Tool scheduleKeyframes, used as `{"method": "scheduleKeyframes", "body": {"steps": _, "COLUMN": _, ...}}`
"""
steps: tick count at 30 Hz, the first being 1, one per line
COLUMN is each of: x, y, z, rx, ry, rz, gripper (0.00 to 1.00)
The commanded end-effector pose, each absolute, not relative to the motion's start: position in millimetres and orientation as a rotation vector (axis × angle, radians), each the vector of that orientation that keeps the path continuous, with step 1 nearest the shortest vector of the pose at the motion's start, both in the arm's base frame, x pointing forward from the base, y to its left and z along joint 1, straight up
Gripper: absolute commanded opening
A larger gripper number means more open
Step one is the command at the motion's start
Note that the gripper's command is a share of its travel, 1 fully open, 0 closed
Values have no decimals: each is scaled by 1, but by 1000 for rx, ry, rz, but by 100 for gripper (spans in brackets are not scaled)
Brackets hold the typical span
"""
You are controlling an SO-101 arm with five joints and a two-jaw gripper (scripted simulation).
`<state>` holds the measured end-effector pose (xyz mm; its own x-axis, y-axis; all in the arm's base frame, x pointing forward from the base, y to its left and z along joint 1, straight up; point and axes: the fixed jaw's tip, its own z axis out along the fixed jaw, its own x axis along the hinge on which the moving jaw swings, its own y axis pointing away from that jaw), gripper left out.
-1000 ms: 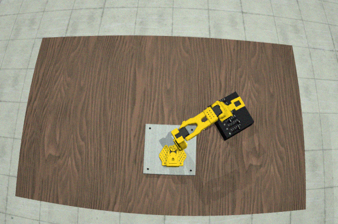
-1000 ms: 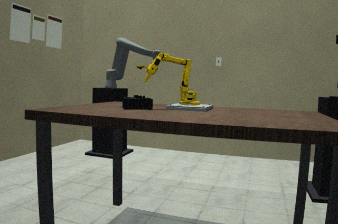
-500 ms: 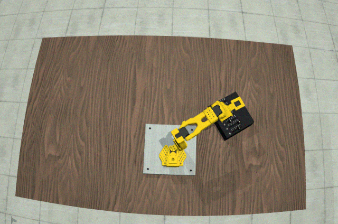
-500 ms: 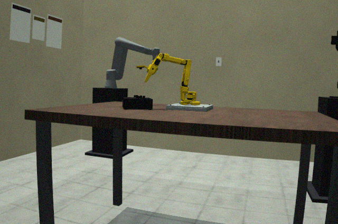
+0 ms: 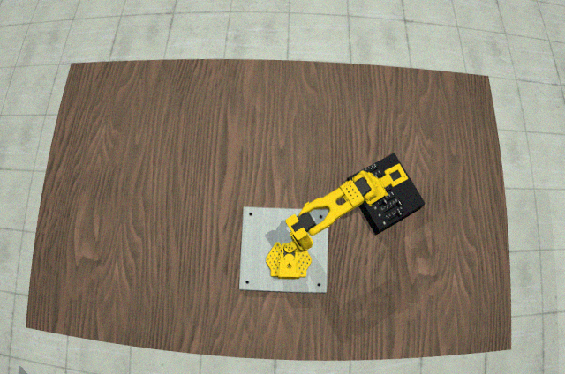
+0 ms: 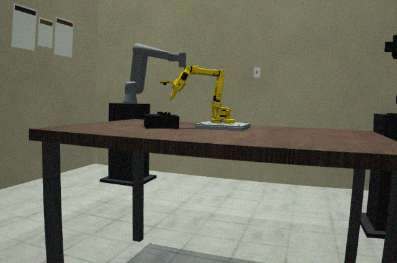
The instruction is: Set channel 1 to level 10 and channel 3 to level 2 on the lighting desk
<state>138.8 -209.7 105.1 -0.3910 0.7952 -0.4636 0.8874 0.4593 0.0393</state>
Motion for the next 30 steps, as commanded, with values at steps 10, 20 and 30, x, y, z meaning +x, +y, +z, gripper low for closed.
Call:
{"method": "scheduleKeyframes", "body": {"steps": 10, "x": 138, "y": -209, "z": 93, "rx": 1413, "ry": 2272, "rz": -304, "gripper": 0}}
{"method": "scheduleKeyframes", "body": {"steps": 20, "x": 138, "y": -209, "z": 93, "rx": 1413, "ry": 2272, "rz": -304, "gripper": 0}}
{"method": "scheduleKeyframes", "body": {"steps": 30, "x": 138, "y": -209, "z": 93, "rx": 1413, "ry": 2272, "rz": -304, "gripper": 0}}
